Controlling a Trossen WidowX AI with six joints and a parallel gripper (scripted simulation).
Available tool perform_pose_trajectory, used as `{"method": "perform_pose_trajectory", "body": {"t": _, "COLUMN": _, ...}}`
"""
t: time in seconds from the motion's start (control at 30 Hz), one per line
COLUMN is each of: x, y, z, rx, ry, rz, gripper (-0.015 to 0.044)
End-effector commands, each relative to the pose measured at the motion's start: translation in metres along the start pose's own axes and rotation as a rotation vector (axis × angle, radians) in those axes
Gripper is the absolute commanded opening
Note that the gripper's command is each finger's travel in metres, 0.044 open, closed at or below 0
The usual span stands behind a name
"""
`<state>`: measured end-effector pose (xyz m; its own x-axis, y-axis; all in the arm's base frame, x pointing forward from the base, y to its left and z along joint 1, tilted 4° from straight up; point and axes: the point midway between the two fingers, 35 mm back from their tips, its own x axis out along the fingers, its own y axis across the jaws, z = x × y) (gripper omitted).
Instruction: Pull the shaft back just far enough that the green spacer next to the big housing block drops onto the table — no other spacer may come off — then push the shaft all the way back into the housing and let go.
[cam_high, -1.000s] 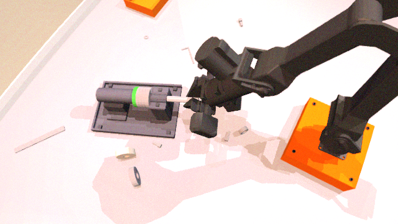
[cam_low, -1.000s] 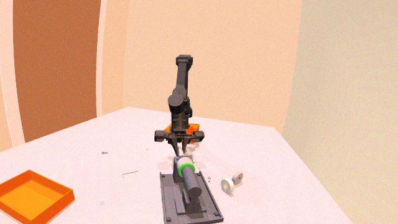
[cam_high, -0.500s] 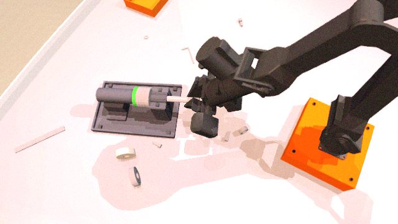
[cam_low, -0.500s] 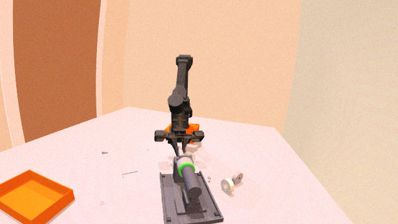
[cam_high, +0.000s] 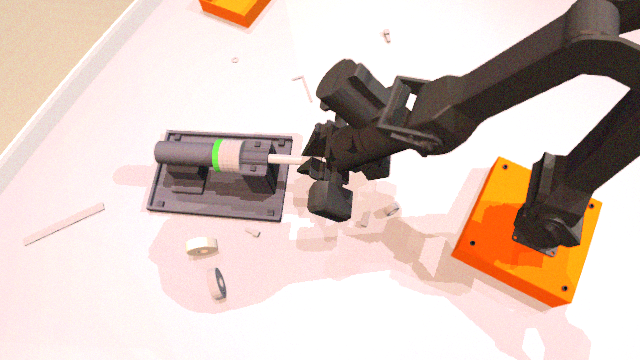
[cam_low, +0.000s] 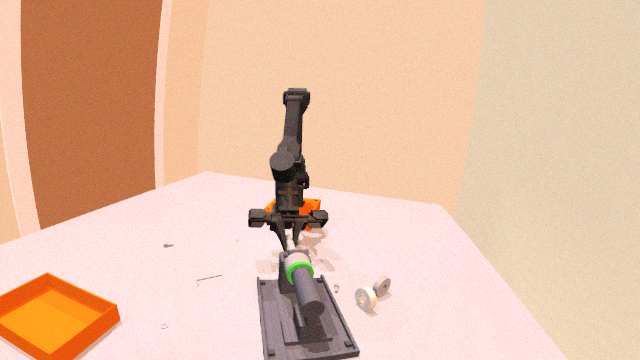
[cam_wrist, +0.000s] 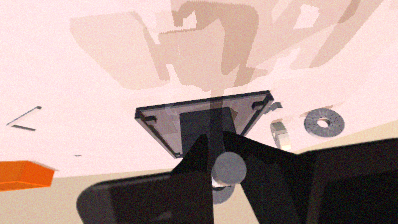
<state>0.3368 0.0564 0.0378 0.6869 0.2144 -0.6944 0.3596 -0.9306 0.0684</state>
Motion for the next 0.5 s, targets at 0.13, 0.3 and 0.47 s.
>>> {"method": "perform_pose_trajectory", "body": {"t": 0.13, "x": -0.0008, "y": -0.0001, "z": 0.0009, "rx": -0.003, "ry": 0.0, "rz": -0.002, "gripper": 0.0}}
{"method": "perform_pose_trajectory", "body": {"t": 0.3, "x": -0.0012, "y": -0.0001, "z": 0.0013, "rx": -0.003, "ry": 0.0, "rz": -0.002, "gripper": 0.0}}
{"method": "perform_pose_trajectory", "body": {"t": 0.47, "x": -0.0016, "y": -0.0001, "z": 0.0017, "rx": -0.003, "ry": 0.0, "rz": -0.002, "gripper": 0.0}}
